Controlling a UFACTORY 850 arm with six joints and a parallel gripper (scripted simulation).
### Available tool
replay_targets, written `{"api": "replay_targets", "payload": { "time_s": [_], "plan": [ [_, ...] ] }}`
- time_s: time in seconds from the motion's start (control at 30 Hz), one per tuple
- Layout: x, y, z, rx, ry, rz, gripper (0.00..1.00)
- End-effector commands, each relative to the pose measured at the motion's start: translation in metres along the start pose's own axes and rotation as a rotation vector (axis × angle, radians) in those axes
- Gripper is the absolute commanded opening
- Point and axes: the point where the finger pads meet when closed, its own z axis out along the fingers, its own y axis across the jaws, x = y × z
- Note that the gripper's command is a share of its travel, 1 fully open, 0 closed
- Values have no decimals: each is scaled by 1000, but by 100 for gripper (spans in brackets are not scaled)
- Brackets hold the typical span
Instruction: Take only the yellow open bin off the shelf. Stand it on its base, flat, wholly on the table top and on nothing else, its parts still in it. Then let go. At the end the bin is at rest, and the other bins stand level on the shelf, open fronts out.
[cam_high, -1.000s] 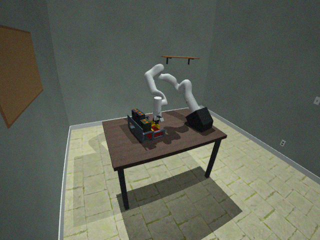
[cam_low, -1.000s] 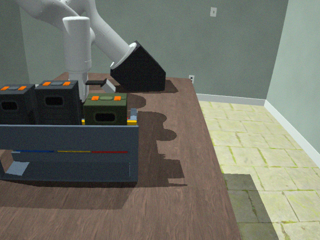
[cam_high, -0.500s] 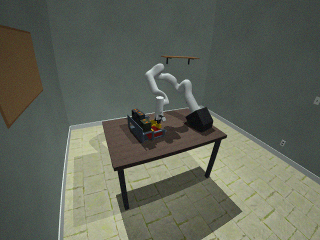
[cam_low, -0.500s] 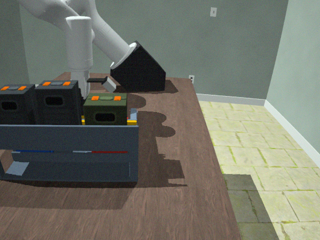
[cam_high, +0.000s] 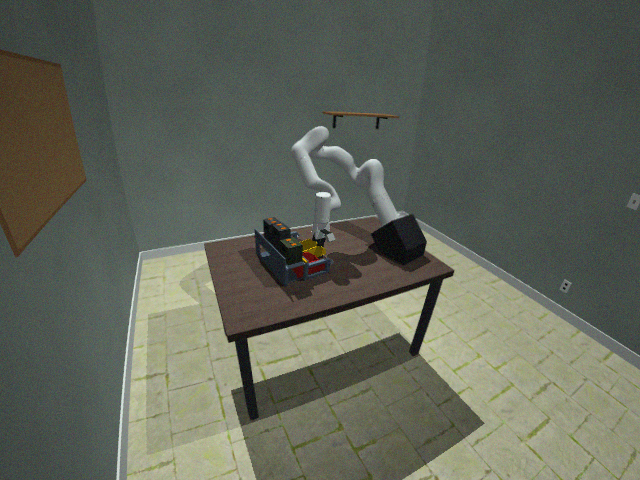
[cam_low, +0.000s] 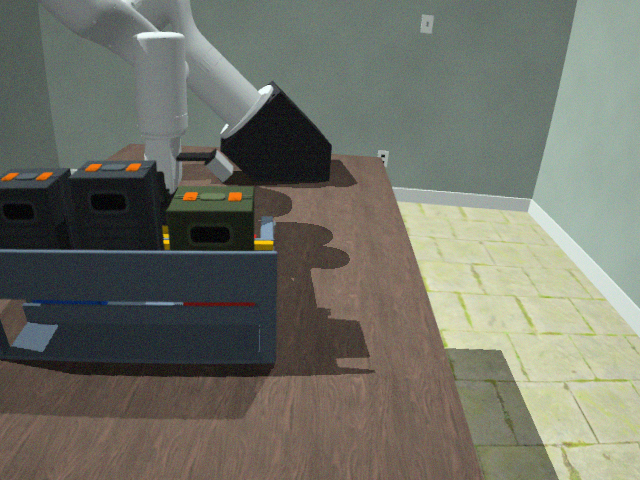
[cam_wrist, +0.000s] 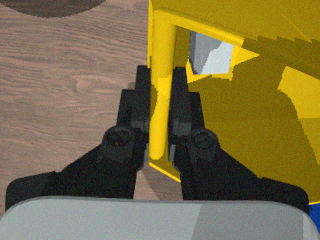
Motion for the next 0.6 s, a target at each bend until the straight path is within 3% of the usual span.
{"api": "replay_targets", "payload": {
  "time_s": [0.0, 0.33, 0.5, 0.57],
  "plan": [
    [0, -13, -1, -2, 0, 0, 0],
    [0, -13, -1, -2, 0, 0, 0],
    [0, -43, 0, -2, 0, 0, 0],
    [0, -43, 0, -2, 0, 0, 0]
  ]
}}
